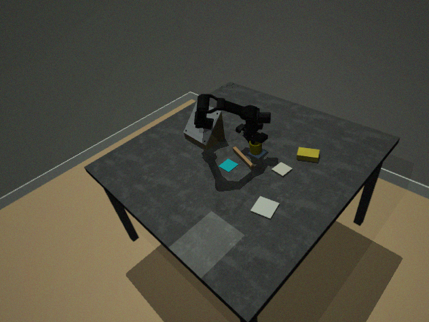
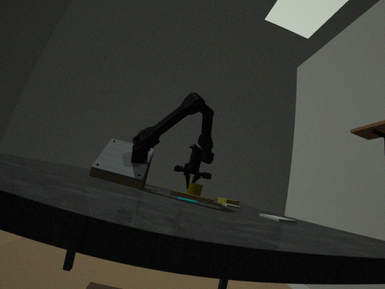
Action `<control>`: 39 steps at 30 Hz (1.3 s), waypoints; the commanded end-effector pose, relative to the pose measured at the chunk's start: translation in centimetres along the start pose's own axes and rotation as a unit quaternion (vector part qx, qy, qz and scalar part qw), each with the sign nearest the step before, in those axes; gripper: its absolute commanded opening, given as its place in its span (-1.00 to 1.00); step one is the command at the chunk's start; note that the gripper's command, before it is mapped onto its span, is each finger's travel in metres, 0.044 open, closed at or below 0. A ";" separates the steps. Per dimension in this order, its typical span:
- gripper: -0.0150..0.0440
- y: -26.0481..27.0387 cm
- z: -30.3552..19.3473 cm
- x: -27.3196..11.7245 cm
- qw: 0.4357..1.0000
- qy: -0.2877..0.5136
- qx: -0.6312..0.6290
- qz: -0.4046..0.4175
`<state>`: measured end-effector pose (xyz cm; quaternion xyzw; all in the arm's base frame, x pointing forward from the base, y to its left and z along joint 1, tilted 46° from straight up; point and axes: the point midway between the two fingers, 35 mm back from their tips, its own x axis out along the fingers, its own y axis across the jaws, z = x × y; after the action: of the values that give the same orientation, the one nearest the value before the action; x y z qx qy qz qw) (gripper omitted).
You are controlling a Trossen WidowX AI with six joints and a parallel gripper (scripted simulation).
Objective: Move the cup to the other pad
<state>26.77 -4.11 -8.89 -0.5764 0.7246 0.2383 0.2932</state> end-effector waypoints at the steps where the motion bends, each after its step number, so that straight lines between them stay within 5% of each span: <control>1: -0.49 -0.3 0.2 -1.3 1.000 -0.005 0.003 -0.005; 10: -0.49 0.4 0.0 -4.4 1.000 -0.003 0.001 -0.005; 39: -0.49 0.9 -1.6 -4.0 1.000 -0.001 -0.002 -0.004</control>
<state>26.40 -1.94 -5.40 -0.5768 0.7238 0.2405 0.2925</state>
